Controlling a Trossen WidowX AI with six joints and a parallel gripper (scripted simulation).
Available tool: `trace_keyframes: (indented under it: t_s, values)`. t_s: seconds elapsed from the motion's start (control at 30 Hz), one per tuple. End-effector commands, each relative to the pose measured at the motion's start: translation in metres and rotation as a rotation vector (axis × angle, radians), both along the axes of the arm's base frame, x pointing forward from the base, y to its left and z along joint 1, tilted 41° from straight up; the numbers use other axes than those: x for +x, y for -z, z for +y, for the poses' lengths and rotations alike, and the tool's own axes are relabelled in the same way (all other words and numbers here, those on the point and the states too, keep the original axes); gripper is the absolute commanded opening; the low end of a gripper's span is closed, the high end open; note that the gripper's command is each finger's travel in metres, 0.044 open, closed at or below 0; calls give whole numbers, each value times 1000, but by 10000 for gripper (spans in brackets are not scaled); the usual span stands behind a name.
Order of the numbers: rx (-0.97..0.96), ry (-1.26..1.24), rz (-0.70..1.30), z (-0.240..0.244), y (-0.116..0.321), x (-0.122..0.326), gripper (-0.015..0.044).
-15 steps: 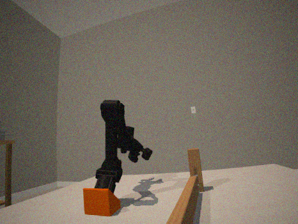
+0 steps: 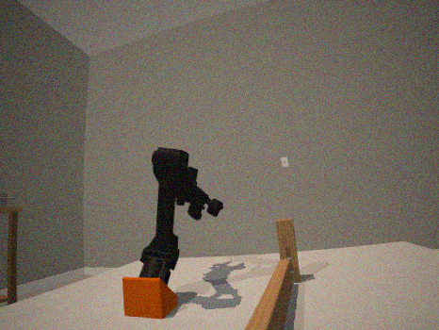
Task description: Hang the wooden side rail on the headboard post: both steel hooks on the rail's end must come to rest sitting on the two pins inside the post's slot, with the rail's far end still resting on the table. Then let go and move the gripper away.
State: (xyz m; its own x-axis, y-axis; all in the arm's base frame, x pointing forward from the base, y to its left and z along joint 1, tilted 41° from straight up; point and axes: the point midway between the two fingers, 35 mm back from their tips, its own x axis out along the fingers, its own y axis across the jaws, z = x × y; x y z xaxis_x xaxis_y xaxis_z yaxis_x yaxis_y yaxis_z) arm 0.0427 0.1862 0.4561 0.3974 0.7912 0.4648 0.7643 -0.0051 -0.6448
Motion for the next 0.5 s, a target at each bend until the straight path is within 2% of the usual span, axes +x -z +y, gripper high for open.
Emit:
trace_keyframes:
  t_s: [0.0, 0.23, 0.47]
  values:
    - [1, -20, 29, 6, 3, 0, 440]
    - [52, -114, 242, 21, 13, 13, 440]
    - [132, -245, 699, 42, 47, 44, 440]
